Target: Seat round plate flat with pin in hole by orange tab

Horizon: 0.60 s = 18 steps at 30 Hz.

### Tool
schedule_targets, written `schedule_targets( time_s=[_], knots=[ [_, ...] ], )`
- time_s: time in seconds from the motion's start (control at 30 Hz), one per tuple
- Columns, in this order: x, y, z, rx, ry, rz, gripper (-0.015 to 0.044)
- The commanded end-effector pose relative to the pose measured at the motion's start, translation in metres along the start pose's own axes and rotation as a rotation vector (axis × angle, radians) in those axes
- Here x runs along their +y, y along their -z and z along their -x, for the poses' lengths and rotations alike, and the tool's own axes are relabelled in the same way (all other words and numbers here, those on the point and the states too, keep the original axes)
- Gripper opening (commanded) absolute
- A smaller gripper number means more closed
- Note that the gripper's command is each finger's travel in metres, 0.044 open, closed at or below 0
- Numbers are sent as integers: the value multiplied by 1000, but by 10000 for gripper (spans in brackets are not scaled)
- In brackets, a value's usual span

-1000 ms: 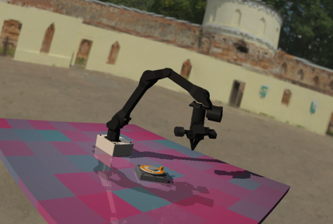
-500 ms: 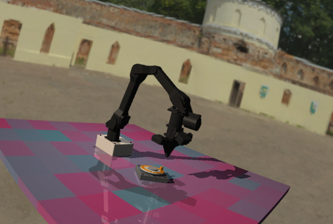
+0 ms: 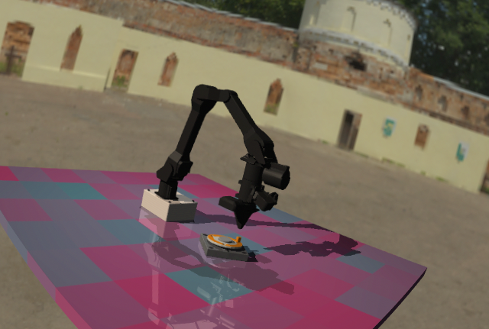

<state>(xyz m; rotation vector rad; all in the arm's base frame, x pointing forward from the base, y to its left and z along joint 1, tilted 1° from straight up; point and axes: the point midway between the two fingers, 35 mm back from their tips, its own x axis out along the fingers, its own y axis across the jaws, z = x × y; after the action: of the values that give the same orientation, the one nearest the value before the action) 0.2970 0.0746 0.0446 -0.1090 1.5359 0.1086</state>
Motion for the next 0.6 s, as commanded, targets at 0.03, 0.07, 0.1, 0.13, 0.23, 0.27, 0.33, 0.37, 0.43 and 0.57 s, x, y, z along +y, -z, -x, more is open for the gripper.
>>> schedule_targets(
  time_s=[0.03,0.07,0.1,0.13,0.23,0.27,0.33,0.37,0.43,0.57],
  knots=[
    [-2,4,-29,18,8,4,0],
    [-2,4,-29,18,8,4,0],
    [-2,4,-30,18,8,4,0],
    [-2,4,-30,18,8,4,0],
    [-2,3,-30,18,8,4,0],
    [-2,3,-30,18,8,4,0],
    [-2,1,-30,18,8,4,0],
    [-3,0,-30,17,8,4,0],
    [-3,-3,-30,17,8,4,0],
    [-4,-8,-30,17,8,4,0]
  ],
)
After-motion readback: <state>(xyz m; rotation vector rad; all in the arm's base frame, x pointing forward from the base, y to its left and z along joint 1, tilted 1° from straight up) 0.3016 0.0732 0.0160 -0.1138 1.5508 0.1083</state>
